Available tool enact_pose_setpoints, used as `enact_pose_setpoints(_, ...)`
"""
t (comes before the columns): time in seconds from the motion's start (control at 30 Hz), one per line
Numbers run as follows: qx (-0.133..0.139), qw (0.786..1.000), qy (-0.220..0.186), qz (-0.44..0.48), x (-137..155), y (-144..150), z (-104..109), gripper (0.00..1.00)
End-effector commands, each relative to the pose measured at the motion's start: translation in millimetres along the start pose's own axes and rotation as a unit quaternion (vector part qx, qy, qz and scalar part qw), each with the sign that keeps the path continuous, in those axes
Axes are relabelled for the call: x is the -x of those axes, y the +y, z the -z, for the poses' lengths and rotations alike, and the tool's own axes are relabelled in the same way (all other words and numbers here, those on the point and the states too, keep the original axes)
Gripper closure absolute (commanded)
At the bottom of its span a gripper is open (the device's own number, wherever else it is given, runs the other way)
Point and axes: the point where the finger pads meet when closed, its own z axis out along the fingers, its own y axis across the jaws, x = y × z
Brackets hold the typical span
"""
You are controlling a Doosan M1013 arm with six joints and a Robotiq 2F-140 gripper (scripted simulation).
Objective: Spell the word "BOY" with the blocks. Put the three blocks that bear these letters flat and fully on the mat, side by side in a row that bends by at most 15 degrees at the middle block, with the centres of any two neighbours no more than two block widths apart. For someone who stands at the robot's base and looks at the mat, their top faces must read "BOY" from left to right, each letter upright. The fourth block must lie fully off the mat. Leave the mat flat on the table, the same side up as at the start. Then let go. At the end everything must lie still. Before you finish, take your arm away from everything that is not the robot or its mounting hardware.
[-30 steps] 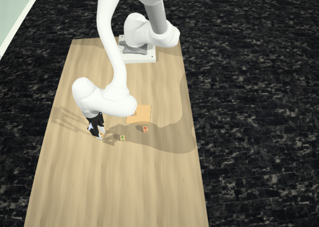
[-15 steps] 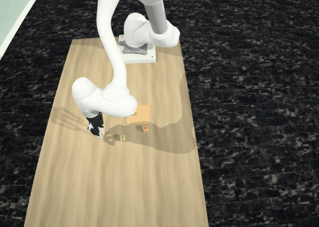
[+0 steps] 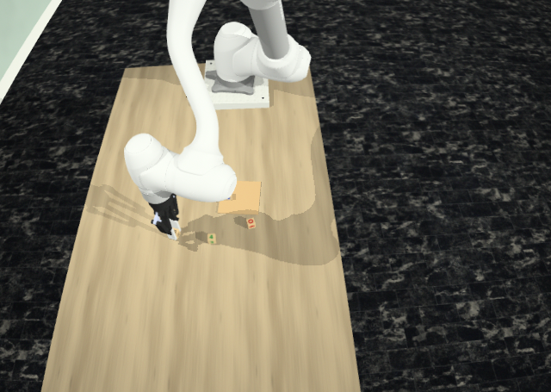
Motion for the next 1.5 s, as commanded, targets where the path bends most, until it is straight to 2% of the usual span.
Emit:
enact_pose_setpoints(0.0, 0.002, 1.000, -0.001, -0.001, 2, 3, -6, 0.87)
enact_pose_setpoints(0.47, 0.002, 1.000, -0.001, -0.001, 2, 3, -2, 0.87)
enact_pose_setpoints(0.6, 0.002, 1.000, -0.001, -0.001, 2, 3, 14, 0.87)
enact_pose_setpoints(0.73, 0.002, 1.000, -0.001, -0.001, 2, 3, 42, 0.87)
enact_pose_setpoints(0.8, 0.002, 1.000, -0.001, -0.001, 2, 3, 42, 0.87)
enact_pose_setpoints(1.03, 0.002, 1.000, -0.001, -0.001, 1, 3, 87, 0.87)
enact_pose_setpoints(1.13, 0.002, 1.000, -0.001, -0.001, 1, 3, 94, 0.87)
enact_pose_setpoints(1.47, 0.002, 1.000, -0.001, -0.001, 1, 3, 94, 0.87)
